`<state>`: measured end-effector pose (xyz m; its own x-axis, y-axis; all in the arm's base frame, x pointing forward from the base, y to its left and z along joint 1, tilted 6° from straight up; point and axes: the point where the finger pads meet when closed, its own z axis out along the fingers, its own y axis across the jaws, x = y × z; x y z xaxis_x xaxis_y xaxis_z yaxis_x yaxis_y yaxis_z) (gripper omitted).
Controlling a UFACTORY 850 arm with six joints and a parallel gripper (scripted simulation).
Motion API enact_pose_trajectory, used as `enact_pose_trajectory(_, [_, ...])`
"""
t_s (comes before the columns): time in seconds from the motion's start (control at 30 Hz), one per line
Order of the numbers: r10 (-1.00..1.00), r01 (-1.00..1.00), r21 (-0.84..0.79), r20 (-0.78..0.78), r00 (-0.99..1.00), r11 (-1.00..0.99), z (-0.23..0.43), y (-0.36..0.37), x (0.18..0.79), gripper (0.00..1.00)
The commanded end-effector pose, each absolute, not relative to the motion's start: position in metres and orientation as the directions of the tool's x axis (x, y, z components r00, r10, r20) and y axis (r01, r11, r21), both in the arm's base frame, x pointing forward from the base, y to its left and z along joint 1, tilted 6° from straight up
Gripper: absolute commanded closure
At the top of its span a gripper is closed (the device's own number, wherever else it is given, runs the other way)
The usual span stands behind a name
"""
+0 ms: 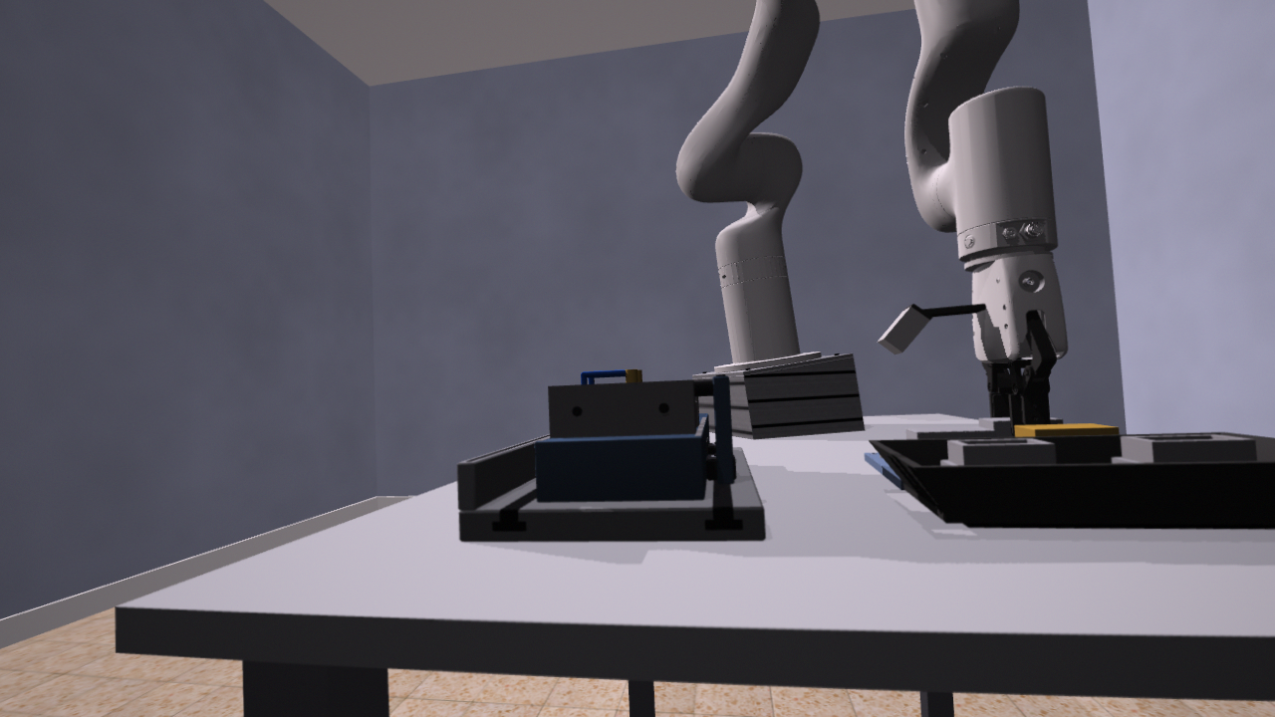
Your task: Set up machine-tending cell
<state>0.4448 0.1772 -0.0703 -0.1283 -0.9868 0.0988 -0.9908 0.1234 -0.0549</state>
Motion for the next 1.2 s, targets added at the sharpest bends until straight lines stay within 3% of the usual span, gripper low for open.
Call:
enact_pose_trajectory(0.0, [-0.987,-0.991,-0.056,0.098,-0.128,0.123,-0.07,0.178,0.446,1.0])
enact_pose_trajectory(0.6, [-0.987,-0.991,-0.056,0.098,-0.128,0.123,-0.064,0.178,0.445,1.0])
enact_pose_trajectory(1.17, [-0.987,-0.991,-0.056,0.098,-0.128,0.123,-0.017,0.183,0.443,1.0])
